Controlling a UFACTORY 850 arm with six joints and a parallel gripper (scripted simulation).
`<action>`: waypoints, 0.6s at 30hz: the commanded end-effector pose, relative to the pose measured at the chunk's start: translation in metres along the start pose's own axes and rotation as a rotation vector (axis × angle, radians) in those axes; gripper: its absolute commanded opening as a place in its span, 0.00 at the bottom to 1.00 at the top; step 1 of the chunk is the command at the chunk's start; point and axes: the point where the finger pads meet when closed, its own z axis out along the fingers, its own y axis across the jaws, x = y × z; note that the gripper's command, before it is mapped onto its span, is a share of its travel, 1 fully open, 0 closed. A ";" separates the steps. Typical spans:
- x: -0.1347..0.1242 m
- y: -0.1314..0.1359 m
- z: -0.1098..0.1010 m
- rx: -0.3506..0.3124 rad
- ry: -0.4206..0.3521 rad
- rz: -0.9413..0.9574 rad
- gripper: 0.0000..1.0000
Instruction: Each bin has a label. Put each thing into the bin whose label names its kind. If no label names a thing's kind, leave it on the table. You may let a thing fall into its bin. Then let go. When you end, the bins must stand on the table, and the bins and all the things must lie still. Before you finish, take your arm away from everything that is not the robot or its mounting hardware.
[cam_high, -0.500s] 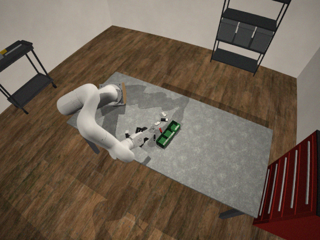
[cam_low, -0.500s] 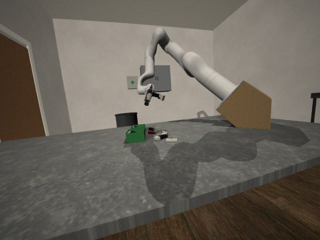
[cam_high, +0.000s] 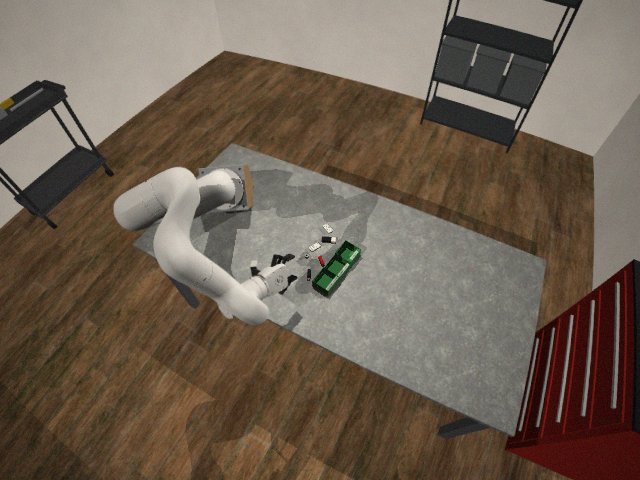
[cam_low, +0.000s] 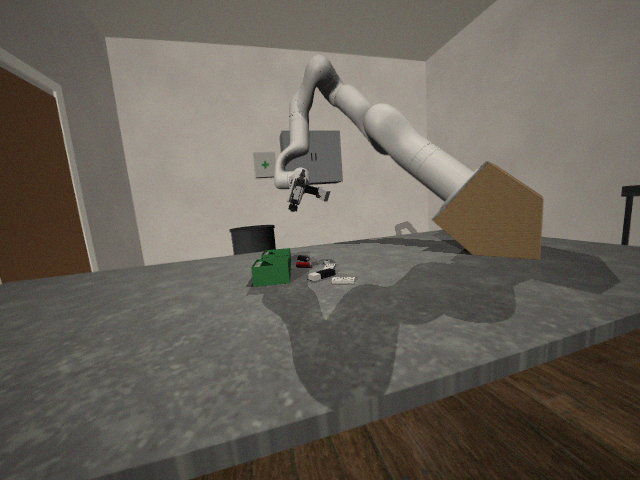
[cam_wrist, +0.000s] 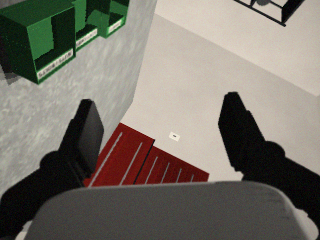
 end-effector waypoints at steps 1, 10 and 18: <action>0.000 0.000 0.000 0.000 -0.001 -0.001 1.00; 0.013 0.028 0.016 -0.084 0.115 -0.086 0.07; 0.034 0.051 0.033 -0.170 0.241 -0.181 0.07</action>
